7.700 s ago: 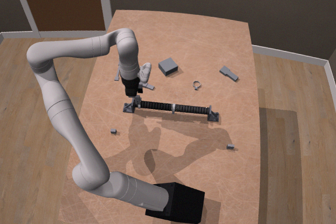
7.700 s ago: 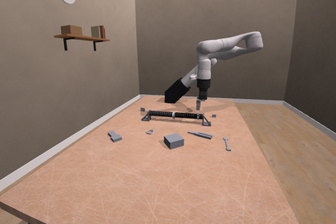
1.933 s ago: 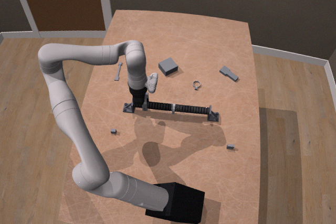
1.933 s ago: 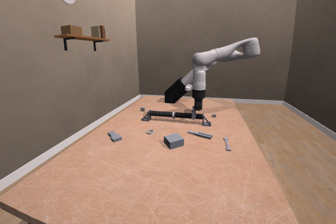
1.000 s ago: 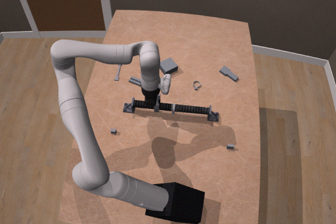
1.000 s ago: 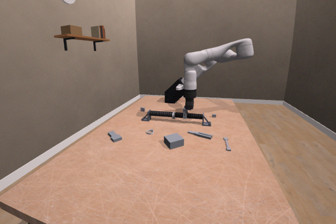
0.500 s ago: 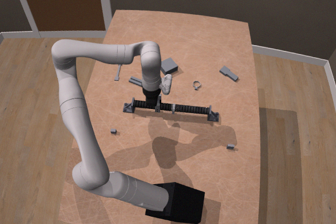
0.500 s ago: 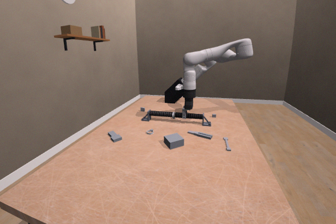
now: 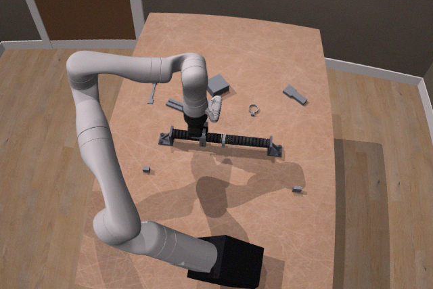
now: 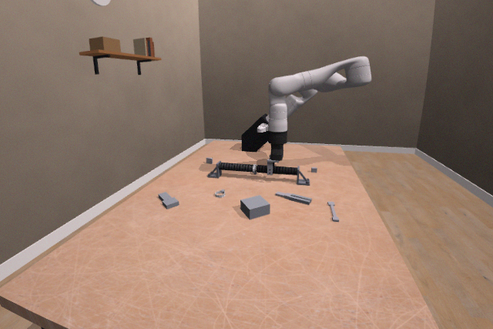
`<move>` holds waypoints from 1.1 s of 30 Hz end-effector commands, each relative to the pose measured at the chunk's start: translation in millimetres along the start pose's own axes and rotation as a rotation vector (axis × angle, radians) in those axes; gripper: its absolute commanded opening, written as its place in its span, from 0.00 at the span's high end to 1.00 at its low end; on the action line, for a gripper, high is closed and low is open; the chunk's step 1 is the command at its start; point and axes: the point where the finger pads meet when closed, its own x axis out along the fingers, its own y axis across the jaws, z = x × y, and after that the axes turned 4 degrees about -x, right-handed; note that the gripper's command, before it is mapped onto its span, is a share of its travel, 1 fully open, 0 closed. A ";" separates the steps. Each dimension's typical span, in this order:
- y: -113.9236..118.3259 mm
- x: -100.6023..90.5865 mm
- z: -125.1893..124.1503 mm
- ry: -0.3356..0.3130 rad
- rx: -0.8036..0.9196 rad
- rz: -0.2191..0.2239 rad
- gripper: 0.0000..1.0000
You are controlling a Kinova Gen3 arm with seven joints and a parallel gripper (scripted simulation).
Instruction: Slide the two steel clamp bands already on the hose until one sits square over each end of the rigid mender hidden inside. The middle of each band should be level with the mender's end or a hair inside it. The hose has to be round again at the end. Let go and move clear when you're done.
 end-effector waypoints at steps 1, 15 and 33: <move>-0.6 -0.9 -0.3 0.001 0.000 -0.002 0.00; -0.6 -0.9 -0.3 0.001 0.000 -0.002 0.00; -0.5 -49.6 -0.2 0.001 0.000 -0.002 0.00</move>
